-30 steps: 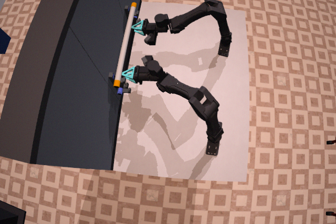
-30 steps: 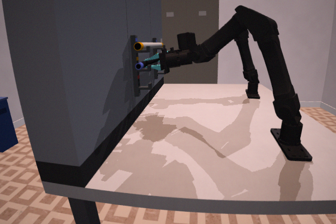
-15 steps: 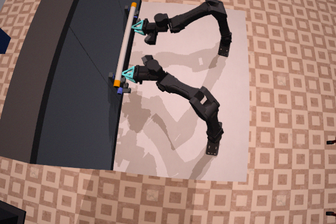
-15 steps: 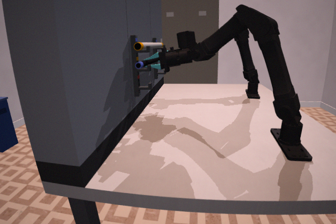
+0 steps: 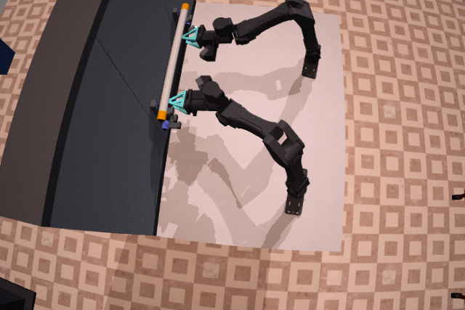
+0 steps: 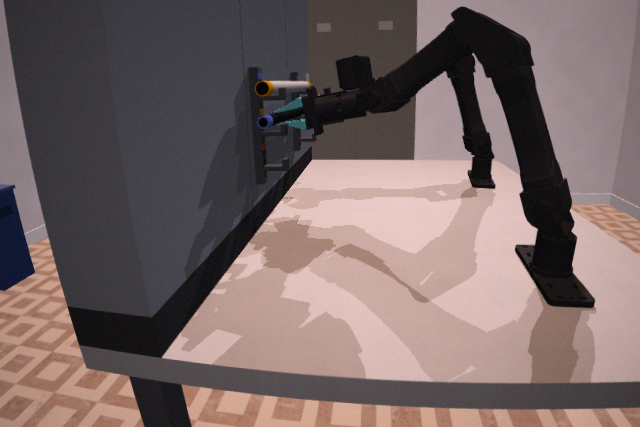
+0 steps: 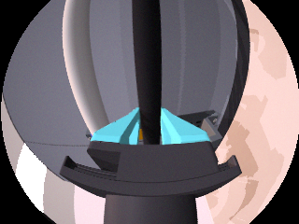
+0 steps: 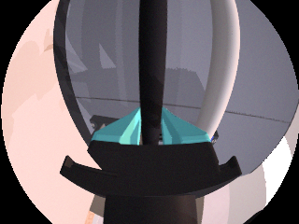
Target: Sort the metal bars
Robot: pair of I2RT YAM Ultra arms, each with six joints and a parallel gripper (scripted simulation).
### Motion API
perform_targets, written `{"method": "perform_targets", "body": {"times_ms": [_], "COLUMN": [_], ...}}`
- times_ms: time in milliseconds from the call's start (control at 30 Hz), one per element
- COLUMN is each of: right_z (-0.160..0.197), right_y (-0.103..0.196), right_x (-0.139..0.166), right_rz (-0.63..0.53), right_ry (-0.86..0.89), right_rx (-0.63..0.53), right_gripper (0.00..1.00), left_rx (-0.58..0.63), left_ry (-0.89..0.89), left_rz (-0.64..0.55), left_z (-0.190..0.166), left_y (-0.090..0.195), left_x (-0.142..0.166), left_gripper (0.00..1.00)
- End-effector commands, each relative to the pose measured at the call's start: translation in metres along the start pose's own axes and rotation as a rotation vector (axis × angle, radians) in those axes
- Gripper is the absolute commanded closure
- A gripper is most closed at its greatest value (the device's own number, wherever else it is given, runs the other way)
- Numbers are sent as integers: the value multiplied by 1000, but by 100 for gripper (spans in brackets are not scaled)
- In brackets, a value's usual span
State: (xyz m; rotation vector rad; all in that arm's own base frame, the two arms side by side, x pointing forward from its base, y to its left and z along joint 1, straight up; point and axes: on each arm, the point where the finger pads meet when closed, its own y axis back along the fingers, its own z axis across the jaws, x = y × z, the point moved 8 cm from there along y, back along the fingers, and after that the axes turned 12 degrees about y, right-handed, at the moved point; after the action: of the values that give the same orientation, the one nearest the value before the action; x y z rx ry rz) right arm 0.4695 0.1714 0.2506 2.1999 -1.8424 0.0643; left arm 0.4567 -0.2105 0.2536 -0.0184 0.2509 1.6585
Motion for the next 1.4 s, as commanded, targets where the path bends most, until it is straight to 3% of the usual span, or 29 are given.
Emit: {"method": "perform_targets", "body": {"times_ms": [0,1367], "right_z": [-65,-70], "right_y": [10,23], "right_x": [16,17], "right_rz": [33,33], "right_ry": [1,1], "right_rx": [173,171], "right_gripper": [100,100], "left_rx": [-148,-148], "left_ry": [43,43], "left_rz": [-30,-30], "left_z": [63,68], "left_y": [9,22], "left_x": [-7,-8], "left_gripper": [100,100]}}
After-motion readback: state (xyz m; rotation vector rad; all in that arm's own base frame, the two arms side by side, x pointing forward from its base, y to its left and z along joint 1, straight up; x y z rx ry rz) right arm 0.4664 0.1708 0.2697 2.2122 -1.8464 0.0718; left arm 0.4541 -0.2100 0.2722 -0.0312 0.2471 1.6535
